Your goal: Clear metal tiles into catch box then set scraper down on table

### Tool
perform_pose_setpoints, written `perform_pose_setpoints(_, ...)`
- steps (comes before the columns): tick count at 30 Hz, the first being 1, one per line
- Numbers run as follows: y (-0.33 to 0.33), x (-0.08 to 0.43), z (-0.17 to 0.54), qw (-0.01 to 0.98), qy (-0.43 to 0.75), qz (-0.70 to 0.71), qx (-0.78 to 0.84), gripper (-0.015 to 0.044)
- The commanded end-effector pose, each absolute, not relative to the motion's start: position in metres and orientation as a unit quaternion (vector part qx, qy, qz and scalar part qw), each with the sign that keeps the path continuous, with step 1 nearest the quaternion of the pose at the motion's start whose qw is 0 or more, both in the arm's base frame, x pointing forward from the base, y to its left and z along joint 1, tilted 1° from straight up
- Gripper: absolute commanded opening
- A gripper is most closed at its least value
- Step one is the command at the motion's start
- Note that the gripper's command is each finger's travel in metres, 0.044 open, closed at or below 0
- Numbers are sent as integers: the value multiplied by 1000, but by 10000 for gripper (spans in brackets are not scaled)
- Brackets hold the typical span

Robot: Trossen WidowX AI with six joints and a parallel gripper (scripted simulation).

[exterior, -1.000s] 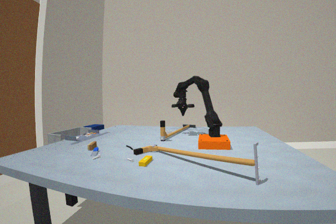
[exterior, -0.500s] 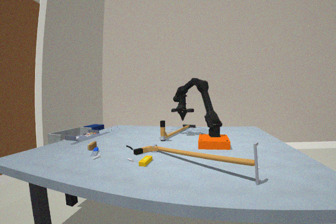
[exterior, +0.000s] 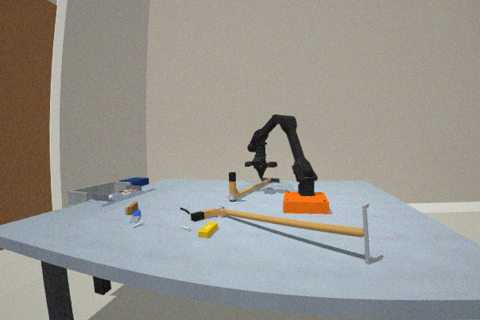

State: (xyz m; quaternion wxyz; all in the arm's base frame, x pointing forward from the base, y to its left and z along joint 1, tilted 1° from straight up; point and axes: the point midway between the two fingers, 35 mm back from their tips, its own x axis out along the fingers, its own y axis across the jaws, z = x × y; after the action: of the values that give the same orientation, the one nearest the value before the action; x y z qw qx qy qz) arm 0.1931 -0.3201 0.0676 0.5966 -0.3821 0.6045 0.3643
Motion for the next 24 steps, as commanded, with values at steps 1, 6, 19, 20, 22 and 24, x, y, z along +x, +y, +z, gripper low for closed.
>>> perform_pose_setpoints(1,-319,193,53,595,602,370,-383,0)
perform_pose_setpoints(6,-318,192,40,594,601,371,-385,0)
perform_pose_setpoints(19,-314,189,8,592,598,376,-389,0)
perform_pose_setpoints(20,-313,188,5,592,598,376,-389,0)
perform_pose_setpoints(22,-312,188,1,591,597,377,-389,0)
perform_pose_setpoints(24,-312,187,-1,591,597,377,-390,0)
